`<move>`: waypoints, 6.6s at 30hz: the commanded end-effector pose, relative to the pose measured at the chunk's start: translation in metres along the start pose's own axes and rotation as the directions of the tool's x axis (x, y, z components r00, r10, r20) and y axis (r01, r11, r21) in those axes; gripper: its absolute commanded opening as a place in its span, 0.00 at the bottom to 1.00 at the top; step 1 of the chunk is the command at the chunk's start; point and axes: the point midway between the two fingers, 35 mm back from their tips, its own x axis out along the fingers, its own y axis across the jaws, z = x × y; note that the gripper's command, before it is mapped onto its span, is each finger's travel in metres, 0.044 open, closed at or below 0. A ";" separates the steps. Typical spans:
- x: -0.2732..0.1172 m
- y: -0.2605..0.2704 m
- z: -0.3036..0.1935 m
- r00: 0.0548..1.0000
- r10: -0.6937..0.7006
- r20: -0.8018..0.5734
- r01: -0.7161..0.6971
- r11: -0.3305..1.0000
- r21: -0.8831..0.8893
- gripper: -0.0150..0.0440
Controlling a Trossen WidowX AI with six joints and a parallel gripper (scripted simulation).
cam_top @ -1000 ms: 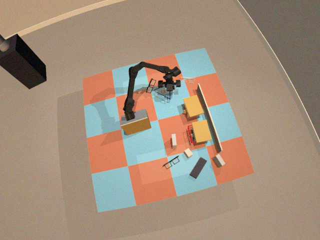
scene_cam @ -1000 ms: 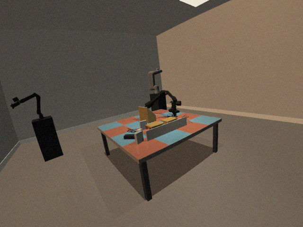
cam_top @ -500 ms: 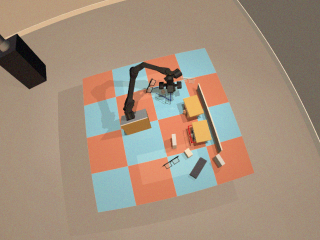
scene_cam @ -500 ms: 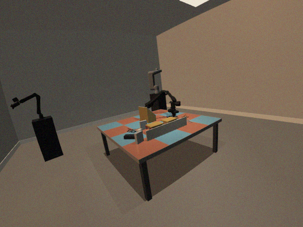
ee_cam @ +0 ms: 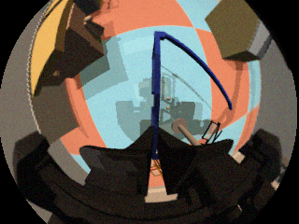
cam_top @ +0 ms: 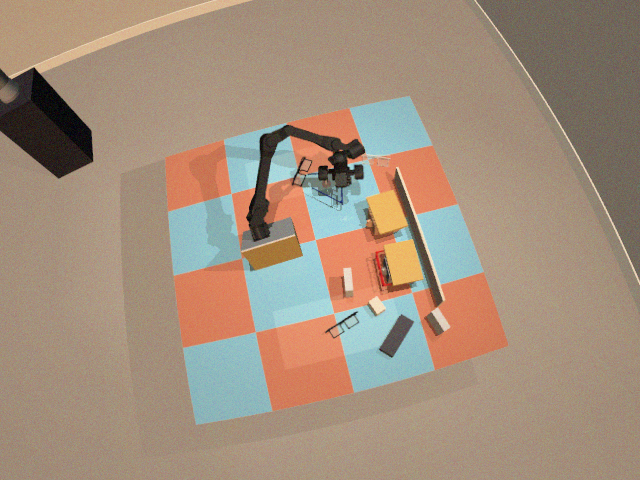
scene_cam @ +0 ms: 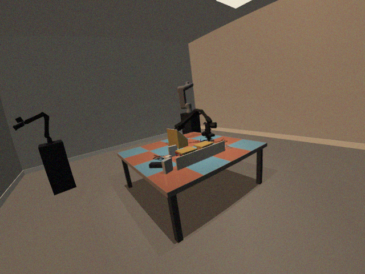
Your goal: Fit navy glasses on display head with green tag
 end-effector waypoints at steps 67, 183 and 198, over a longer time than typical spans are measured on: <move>-0.063 -0.033 -0.005 1.000 0.001 0.000 -0.001 0.643 -0.765 0.25; 0.001 -0.133 0.051 1.000 -0.004 -0.001 -0.004 -1.000 0.001 0.25; 0.001 -0.137 0.059 1.000 -0.004 0.000 -0.004 -1.000 0.000 0.25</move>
